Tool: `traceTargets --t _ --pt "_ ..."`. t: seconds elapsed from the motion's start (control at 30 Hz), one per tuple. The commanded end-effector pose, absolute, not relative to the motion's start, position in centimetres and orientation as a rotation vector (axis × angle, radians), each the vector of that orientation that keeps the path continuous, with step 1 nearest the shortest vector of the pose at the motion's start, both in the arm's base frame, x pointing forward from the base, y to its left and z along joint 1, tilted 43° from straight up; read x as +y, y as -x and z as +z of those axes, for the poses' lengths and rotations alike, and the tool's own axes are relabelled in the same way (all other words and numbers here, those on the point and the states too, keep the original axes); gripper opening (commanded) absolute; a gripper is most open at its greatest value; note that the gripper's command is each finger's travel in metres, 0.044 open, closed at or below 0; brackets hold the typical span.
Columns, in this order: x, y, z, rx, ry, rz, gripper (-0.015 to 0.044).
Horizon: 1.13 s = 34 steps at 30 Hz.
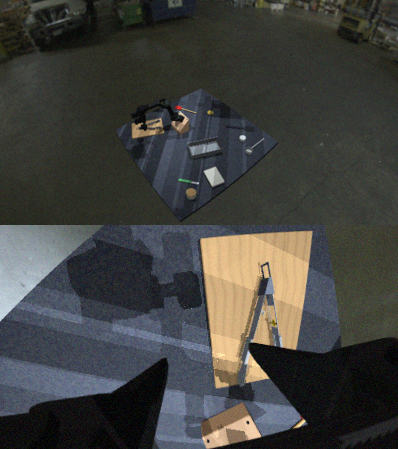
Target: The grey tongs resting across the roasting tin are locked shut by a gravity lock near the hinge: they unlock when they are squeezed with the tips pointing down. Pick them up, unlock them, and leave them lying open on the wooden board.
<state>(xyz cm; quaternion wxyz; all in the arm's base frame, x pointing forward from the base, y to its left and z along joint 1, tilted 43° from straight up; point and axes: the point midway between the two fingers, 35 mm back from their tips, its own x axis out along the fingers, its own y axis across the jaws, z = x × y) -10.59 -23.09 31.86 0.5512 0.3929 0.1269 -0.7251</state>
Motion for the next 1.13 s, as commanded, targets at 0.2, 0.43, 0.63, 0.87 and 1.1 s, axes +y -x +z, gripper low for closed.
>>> traceTargets --t 0.2,0.43,0.63,0.87,1.1 --pt "-20.3 9.7 34.5 0.300 -0.936 -1.719 0.0440" --pt "-19.5 9.5 35.3 0.300 -0.929 -1.719 0.0440" --pt "-19.5 9.5 35.3 0.300 -0.929 -1.719 0.0440" --pt "-19.5 9.5 35.3 0.300 -0.929 -1.719 0.0440" --pt "-19.5 9.5 35.3 0.300 -0.929 -1.719 0.0440"
